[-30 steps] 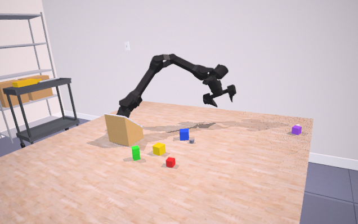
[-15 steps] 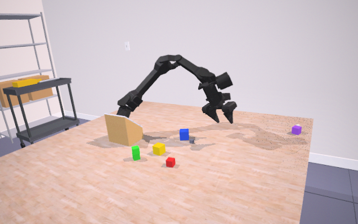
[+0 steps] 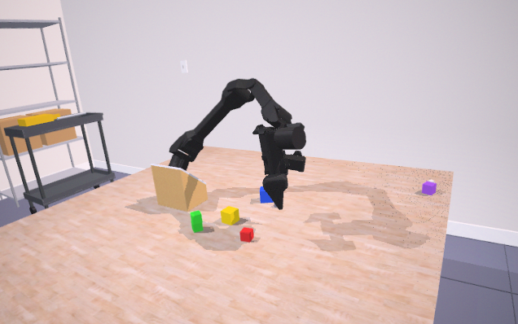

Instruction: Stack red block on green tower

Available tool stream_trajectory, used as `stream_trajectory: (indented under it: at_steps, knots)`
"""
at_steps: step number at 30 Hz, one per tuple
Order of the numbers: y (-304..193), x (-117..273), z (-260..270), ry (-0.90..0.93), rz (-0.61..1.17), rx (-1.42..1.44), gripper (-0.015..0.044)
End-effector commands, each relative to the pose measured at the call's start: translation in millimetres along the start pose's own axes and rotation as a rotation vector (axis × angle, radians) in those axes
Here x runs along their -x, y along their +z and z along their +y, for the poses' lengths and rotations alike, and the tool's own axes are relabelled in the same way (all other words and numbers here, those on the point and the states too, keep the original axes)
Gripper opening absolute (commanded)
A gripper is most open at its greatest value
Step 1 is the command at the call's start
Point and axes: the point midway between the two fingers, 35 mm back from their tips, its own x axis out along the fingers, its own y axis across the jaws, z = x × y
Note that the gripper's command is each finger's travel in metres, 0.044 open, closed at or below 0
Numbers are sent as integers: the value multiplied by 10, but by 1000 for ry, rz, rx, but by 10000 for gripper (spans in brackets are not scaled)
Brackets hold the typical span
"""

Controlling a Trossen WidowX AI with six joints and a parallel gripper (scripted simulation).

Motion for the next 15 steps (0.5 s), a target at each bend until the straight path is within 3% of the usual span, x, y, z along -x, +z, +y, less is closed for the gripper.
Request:
stream_trajectory:
  at_steps: [1, 5, 15]
  knots:
    - [-521, 50, -314, 32, 81, -189, 440]
    - [-891, 86, -455, 68, 130, -314, 440]
    - [-954, -22, -495, 70, 132, -319, 440]
